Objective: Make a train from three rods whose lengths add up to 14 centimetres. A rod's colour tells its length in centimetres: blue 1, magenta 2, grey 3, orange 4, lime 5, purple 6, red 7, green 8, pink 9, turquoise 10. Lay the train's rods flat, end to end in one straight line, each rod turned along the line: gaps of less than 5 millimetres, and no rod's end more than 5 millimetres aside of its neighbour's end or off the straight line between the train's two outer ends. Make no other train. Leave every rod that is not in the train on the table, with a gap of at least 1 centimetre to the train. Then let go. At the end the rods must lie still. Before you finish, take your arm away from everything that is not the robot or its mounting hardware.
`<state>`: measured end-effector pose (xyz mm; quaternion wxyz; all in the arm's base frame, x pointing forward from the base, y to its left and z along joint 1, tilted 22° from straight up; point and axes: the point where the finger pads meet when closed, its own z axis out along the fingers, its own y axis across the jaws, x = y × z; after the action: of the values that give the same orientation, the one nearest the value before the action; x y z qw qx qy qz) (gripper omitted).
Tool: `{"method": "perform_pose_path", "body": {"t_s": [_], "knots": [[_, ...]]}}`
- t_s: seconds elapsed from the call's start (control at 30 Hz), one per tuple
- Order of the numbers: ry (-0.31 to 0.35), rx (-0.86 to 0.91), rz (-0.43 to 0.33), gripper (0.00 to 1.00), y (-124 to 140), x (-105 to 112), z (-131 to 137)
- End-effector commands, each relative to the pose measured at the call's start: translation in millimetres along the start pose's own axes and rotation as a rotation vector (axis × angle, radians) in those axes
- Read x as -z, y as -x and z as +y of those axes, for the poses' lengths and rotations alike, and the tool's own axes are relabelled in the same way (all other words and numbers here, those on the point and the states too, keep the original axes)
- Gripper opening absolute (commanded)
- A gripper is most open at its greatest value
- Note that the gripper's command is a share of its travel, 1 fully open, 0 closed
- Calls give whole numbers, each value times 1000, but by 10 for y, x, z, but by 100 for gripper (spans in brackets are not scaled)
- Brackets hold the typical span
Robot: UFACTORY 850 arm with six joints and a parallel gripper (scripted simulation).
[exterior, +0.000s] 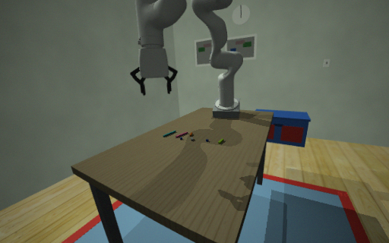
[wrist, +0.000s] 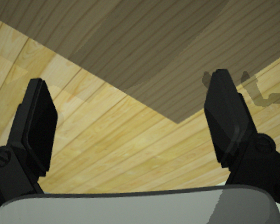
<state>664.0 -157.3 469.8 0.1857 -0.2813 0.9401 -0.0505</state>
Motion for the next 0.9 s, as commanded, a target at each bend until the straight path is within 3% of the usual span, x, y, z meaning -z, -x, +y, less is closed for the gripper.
{"method": "perform_pose_path", "body": {"t_s": [0.0,0.63,0.87], "knots": [[-2,0,-2,100,6,13,-5],[-2,3,-2,100,5,11,-5],[2,76,-5,100,-26,-53,16]]}}
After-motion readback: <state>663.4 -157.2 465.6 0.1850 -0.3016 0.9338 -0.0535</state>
